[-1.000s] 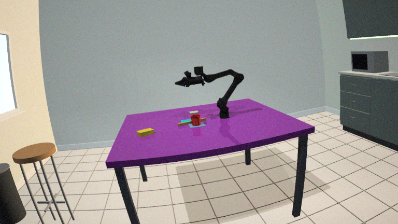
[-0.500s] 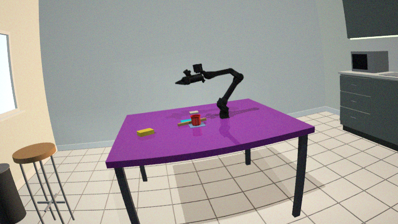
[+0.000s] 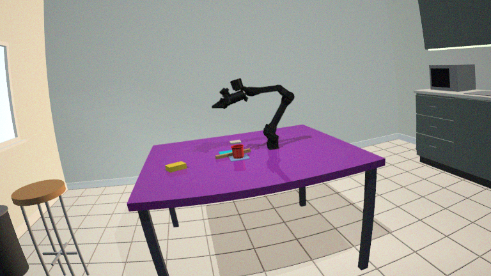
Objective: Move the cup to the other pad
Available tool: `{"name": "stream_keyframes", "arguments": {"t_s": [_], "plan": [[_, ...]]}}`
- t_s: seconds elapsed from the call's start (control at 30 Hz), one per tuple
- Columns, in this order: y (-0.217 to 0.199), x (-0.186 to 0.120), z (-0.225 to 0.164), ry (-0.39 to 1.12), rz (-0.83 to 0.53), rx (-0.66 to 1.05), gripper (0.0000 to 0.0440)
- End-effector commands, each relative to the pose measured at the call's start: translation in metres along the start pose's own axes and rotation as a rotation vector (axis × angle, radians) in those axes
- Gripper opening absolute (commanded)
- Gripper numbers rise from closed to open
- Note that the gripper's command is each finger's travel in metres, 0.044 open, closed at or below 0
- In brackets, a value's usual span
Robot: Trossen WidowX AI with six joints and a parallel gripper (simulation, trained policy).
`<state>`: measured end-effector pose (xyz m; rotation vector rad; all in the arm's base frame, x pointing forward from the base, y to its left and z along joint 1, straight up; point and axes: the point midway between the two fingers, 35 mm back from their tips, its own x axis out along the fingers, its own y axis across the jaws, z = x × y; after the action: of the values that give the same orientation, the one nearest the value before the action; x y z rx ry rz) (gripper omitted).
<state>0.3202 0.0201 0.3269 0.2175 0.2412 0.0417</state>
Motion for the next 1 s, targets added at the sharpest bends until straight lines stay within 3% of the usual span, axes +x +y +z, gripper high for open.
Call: {"name": "stream_keyframes", "arguments": {"t_s": [0.0, 0.97], "plan": [[0.005, 0.003, -0.002, 0.048, 0.006, 0.042, 0.0127], [0.035, 0.010, -0.027, 0.424, -0.058, 0.360, 0.0126]]}}
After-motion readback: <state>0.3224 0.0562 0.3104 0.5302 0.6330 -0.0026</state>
